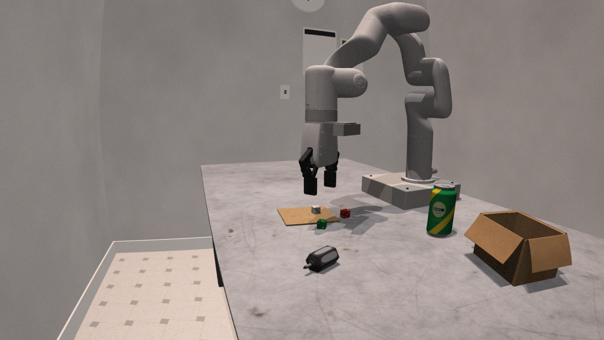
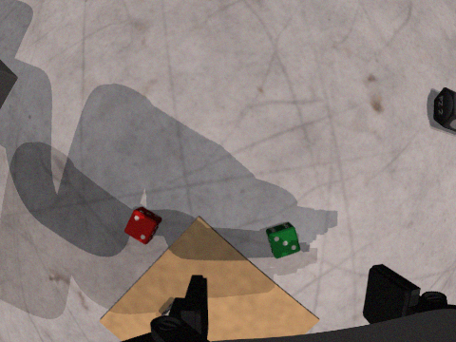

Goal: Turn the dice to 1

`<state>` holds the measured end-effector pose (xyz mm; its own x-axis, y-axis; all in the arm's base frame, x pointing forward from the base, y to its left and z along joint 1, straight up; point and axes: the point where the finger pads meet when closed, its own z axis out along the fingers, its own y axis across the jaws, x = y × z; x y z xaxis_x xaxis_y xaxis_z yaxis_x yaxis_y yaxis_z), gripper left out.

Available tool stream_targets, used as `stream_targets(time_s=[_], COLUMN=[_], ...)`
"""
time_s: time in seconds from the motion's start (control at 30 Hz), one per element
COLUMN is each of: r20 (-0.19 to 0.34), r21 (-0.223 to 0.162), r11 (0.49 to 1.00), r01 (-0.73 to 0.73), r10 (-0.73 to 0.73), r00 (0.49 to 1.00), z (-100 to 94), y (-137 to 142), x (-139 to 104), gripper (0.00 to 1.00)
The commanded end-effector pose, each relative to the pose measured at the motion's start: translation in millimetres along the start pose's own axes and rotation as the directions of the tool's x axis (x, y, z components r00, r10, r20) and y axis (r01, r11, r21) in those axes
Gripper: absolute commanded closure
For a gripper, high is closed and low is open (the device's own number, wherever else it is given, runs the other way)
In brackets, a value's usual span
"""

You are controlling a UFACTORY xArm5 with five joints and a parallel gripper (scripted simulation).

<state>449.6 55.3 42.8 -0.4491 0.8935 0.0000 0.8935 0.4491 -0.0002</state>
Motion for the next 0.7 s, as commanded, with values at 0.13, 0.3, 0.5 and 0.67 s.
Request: stream_targets(time_s=[0.13,0.3,0.5,0.67], r20=[0.001,0.001,0.001,0.001], r21=[-0.002,-0.002,-0.002,-0.002], r11=[0.969,0.960,0.959,0.959], r01=[0.249,0.279,0.283,0.283], r10=[-0.249,-0.279,-0.283,-0.283], r00=[0.969,0.960,0.959,0.959], z=[1.0,1.3,1.4,1.4], y=[9.6,10.6,10.8,10.8], x=[7.3,8.3,8.5,8.5], gripper=[0.00,0.00,0.64,0.64])
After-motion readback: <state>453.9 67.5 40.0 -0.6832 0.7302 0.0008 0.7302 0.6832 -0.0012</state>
